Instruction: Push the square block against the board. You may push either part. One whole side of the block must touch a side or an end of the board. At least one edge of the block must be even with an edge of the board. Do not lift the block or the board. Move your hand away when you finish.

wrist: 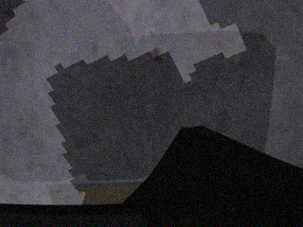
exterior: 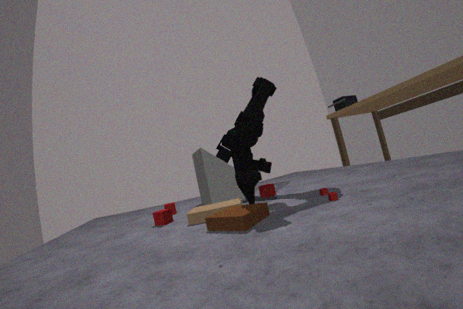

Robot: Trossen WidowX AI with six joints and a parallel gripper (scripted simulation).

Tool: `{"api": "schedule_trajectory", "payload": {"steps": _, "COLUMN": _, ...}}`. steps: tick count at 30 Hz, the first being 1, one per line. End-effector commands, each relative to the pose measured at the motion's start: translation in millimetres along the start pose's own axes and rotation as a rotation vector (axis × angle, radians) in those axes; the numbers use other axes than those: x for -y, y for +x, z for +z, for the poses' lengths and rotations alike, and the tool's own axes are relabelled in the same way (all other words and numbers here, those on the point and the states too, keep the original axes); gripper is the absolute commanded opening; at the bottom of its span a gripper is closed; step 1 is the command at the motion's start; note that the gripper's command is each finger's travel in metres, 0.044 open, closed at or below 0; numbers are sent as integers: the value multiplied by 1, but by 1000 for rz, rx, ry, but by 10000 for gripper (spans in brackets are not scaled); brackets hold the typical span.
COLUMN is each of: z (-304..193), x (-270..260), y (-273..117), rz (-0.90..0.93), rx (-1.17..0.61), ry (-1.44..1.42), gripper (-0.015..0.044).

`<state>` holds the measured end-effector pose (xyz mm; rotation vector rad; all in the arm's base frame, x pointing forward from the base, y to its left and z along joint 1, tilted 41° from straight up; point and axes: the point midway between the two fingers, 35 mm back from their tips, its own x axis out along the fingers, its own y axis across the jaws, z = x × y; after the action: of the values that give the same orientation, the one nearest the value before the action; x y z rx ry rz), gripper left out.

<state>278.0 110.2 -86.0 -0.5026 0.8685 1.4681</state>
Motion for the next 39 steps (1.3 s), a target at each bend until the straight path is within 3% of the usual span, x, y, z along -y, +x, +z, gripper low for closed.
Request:
{"api": "schedule_trajectory", "payload": {"steps": 1, "z": -3, "x": 1, "y": 2, "rz": -7, "rx": 6, "ry": 8, "gripper": 0}}
{"api": "schedule_trajectory", "payload": {"steps": 39, "z": -59, "x": 1, "y": 2, "rz": -8, "rx": 3, "ry": 8, "gripper": 0}}
